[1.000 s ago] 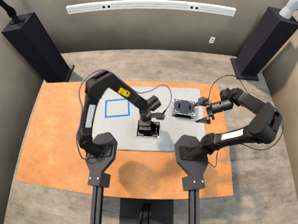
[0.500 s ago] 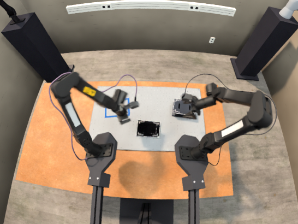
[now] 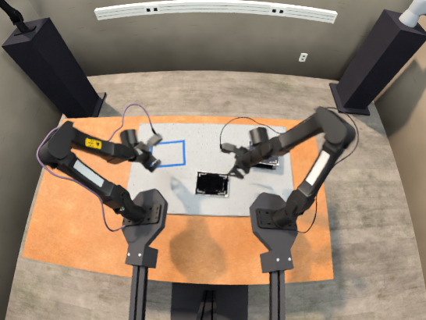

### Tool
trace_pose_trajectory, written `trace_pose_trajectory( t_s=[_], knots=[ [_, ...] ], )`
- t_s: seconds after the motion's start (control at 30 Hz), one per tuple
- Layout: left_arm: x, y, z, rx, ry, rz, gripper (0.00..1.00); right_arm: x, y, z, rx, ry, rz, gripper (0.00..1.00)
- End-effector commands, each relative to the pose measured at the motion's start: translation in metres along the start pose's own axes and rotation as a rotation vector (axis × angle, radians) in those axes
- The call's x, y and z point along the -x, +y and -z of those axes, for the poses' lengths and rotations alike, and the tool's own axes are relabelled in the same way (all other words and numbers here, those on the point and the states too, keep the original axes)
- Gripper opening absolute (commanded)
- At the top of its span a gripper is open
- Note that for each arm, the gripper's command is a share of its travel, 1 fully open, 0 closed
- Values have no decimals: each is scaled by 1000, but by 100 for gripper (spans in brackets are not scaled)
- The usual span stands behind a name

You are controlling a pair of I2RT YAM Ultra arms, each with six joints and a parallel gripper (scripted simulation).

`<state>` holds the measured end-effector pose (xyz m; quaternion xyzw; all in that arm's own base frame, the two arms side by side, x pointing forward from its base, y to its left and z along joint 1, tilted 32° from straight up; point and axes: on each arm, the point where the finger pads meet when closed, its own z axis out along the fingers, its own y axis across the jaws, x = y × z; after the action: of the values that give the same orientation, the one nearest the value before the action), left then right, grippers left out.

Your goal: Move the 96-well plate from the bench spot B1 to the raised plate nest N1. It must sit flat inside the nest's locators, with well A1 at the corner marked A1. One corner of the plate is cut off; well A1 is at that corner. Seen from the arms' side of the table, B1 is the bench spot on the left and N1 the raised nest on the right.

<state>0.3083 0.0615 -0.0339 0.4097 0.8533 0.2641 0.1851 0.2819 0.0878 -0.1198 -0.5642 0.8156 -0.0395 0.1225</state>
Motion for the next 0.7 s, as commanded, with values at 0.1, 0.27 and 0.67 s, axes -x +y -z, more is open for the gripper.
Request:
trace_pose_trajectory(
  t_s=[0.1, 0.27, 0.67],
  knots=[
    [-4, 64, 15, 74, -187, 182, 100, 15, 17, -40, -243, -48, -171, 100],
    [-30, 113, 24, 133, -236, 362, 100, 11, 42, -53, -284, -67, -223, 100],
    [-79, 209, 36, 274, -329, 661, 100, 0, 76, -60, -320, -91, -266, 100]
  ],
)
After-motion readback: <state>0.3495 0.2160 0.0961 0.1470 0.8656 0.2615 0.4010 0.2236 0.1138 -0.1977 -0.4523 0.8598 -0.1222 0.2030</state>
